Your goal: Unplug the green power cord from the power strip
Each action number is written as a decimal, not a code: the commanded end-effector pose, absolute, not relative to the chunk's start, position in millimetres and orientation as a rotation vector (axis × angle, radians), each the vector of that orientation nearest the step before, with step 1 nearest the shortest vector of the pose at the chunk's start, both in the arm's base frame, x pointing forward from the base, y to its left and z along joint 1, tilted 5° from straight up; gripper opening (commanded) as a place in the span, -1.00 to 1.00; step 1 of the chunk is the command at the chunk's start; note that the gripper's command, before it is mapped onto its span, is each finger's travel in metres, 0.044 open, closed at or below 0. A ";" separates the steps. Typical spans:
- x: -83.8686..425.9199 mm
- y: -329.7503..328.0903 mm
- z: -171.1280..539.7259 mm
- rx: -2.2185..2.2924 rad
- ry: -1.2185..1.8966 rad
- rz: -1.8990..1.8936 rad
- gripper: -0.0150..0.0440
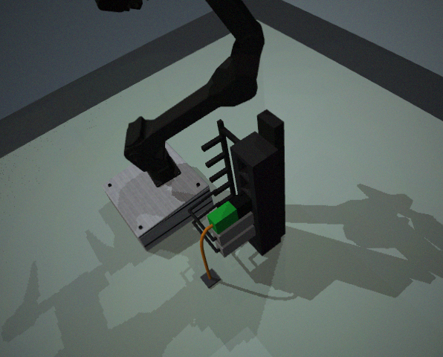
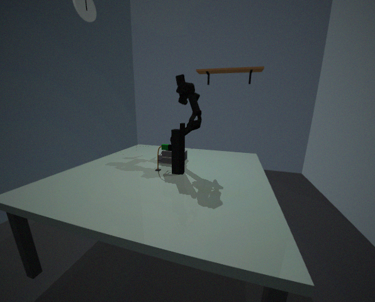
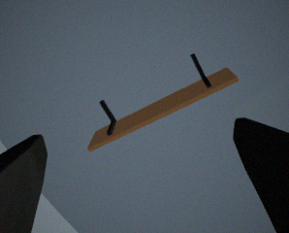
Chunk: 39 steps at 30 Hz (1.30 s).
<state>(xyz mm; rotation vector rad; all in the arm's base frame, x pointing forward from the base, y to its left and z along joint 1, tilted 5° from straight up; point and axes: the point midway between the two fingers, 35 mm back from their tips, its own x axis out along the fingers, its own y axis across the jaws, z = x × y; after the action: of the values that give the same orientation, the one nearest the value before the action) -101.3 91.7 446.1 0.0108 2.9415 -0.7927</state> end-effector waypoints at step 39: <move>147.1 -184.9 273.2 0.282 1.064 -0.996 0.05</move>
<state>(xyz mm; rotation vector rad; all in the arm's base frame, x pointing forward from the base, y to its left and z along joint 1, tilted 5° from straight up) 95.4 -200.7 306.5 0.0576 1.1118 -1.0623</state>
